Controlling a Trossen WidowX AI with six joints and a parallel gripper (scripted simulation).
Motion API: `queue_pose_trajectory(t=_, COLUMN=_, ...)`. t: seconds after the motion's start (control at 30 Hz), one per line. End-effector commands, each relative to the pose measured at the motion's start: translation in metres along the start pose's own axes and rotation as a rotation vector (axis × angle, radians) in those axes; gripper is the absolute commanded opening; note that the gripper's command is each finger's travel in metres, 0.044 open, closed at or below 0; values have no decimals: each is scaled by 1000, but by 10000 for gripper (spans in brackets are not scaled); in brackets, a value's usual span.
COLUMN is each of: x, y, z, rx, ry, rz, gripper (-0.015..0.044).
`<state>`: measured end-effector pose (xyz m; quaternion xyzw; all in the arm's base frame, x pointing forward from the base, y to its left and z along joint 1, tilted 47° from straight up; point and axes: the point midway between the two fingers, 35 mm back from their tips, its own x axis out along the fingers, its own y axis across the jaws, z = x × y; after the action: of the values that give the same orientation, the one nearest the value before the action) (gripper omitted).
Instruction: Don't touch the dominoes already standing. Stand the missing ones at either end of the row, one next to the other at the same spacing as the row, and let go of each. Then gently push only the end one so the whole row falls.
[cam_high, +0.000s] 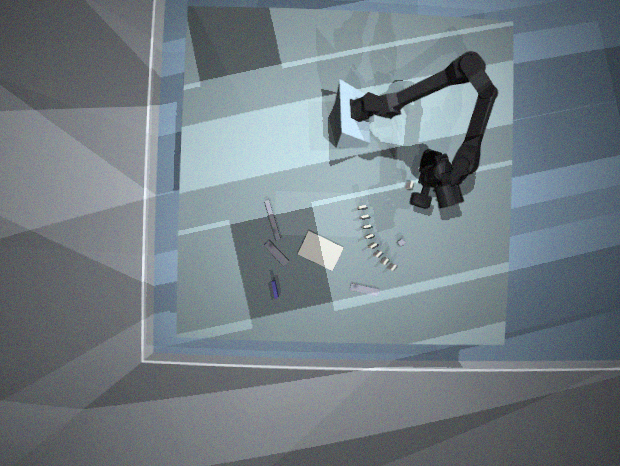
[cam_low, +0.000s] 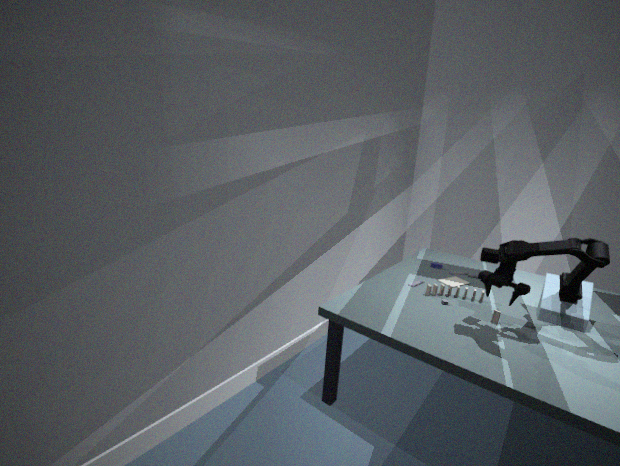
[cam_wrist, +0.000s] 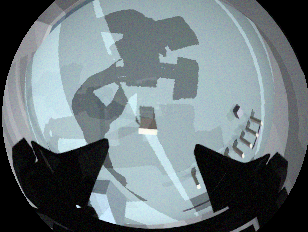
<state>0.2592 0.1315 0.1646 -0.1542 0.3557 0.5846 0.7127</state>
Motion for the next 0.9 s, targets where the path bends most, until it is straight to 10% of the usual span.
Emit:
queue_pose_trajectory(t=0.0, x=27, y=2, z=-3, rx=12, ry=5, rz=21, gripper=440)
queue_pose_trajectory(t=0.67, x=70, y=6, z=-3, rx=13, ry=-1, rz=23, gripper=440)
queue_pose_trajectory(t=0.87, x=70, y=6, z=-3, rx=13, ry=-1, rz=23, gripper=282)
